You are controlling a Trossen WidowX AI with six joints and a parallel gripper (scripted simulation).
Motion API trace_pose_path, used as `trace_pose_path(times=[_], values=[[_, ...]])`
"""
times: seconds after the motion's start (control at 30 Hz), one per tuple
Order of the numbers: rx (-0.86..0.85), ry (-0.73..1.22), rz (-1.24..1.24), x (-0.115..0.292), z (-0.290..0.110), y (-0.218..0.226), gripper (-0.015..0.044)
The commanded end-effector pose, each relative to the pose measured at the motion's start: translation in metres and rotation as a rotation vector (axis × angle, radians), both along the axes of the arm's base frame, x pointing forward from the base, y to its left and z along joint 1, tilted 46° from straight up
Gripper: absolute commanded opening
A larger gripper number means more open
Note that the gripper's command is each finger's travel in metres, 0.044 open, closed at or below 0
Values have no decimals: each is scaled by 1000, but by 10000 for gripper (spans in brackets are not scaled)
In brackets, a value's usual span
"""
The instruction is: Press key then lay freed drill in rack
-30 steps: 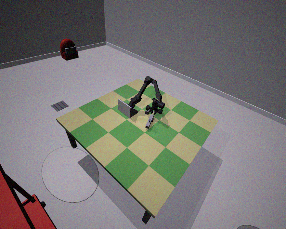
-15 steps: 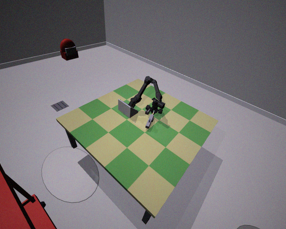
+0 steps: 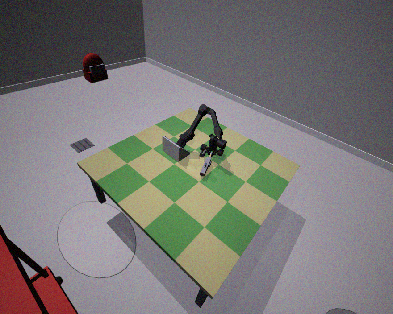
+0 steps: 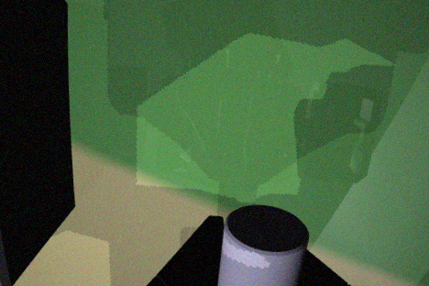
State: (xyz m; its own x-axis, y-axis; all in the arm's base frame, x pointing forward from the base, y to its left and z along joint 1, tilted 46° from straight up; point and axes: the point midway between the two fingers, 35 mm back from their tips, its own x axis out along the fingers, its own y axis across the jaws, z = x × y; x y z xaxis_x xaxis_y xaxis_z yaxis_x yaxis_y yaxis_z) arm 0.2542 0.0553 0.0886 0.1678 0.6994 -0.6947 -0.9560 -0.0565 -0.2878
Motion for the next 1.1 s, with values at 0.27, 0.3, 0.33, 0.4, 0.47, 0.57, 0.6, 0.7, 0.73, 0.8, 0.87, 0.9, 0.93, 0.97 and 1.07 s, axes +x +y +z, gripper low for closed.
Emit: trace_pose_path(times=[0.27,0.3,0.33,0.4,0.47,0.57,0.6,0.7,0.73,0.8,0.87,0.9,0.93,0.97,1.07], values=[[-5,-2,-2,0,0,-2,0],[-5,-2,-2,0,0,-3,0],[-5,-2,-2,0,0,-2,0],[-5,-2,-2,-1,2,1,0],[-5,-2,-2,-1,4,3,0],[-5,-2,-2,-2,7,5,0],[-5,-2,-2,-3,8,7,0],[-5,-2,-2,-4,12,10,0],[-4,-2,-2,-5,13,11,0],[-4,-2,-2,-5,14,12,0],[-4,-2,-2,-6,17,14,0],[-4,-2,-2,-6,18,16,0],[-4,-2,-2,-7,19,17,0],[-4,-2,-2,-7,20,18,0],[-4,-2,-2,-8,24,21,0]])
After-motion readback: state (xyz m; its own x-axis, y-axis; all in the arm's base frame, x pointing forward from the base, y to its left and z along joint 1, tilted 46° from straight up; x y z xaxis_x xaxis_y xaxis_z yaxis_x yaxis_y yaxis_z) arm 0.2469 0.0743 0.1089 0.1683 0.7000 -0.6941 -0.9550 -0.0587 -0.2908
